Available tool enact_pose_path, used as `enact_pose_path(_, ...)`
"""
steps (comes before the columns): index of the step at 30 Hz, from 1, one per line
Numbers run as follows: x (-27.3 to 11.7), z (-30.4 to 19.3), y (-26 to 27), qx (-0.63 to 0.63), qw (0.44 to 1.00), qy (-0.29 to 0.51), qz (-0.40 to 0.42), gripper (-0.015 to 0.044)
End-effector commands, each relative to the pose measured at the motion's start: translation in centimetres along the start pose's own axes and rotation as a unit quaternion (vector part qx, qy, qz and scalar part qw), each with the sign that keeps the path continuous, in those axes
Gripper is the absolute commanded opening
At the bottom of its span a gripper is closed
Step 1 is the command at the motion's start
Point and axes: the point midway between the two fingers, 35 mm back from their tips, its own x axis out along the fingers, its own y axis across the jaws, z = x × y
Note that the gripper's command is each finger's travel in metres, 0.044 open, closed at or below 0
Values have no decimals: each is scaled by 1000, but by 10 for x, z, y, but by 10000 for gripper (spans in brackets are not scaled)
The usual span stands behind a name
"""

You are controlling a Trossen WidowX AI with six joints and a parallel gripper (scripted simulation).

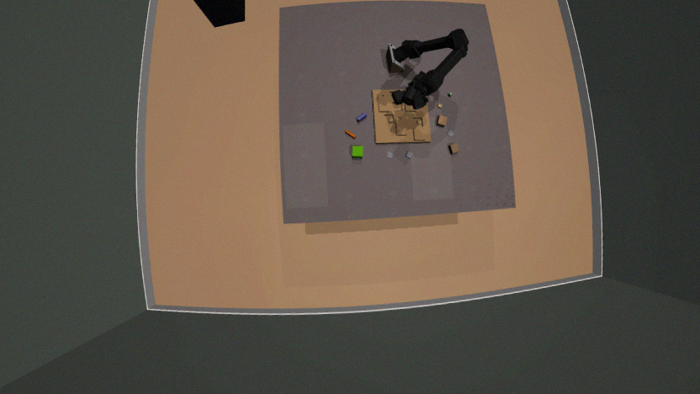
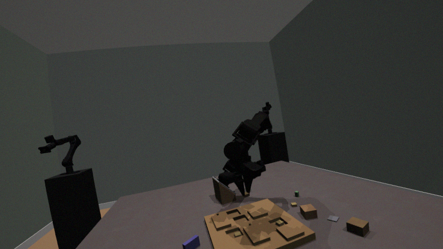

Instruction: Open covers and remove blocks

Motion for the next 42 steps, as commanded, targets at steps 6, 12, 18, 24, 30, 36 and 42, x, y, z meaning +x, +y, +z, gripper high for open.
enact_pose_path(6,-3,12,36,3,1000,-1,-5,80)
enact_pose_path(12,-3,17,59,3,1000,-2,-7,80)
enact_pose_path(18,-4,19,83,3,1000,-2,-8,80)
enact_pose_path(24,-4,20,106,3,1000,-3,-7,80)
enact_pose_path(30,-3,19,130,3,1000,-4,-5,80)
enact_pose_path(36,-3,16,153,2,1000,-5,-2,80)
enact_pose_path(42,-3,10,176,1,1000,-5,2,80)
